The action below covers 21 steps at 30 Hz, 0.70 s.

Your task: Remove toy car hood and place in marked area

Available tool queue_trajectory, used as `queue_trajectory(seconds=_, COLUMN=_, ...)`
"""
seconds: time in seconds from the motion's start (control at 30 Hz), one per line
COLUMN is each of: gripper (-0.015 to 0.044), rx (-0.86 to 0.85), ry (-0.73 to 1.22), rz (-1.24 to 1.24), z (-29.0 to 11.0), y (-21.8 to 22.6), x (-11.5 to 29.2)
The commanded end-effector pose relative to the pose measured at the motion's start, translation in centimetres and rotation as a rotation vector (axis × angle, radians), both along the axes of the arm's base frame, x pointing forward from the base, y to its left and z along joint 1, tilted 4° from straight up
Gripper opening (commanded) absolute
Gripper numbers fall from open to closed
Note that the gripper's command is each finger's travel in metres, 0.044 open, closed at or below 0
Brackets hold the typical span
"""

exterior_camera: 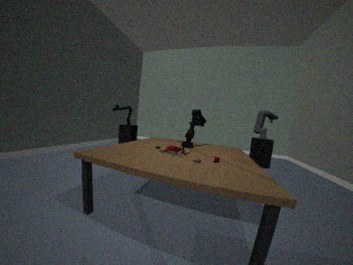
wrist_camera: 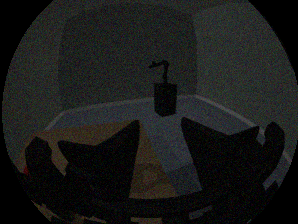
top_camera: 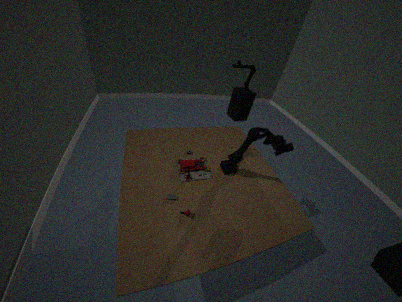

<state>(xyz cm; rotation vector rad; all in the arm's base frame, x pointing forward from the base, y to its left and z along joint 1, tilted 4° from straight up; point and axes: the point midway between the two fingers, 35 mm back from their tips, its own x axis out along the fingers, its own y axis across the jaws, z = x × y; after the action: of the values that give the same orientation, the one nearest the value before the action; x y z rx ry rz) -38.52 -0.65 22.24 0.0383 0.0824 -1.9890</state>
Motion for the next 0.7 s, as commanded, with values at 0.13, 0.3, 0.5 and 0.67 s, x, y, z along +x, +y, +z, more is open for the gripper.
queue_trajectory(seconds=0.13, gripper=0.0352, rx=0.029, ry=-0.043, rz=-0.091, z=-0.7, y=2.7, x=-0.2)
queue_trajectory(seconds=0.3, gripper=0.0440, rx=0.087, ry=-0.151, rz=-0.303, z=-2.2, y=9.0, x=0.4)
queue_trajectory(seconds=0.5, gripper=0.0440, rx=0.098, ry=-0.304, rz=-0.519, z=-3.3, y=15.1, x=2.2)
queue_trajectory(seconds=0.67, gripper=0.0440, rx=0.079, ry=-0.405, rz=-0.736, z=-4.2, y=21.8, x=5.5)
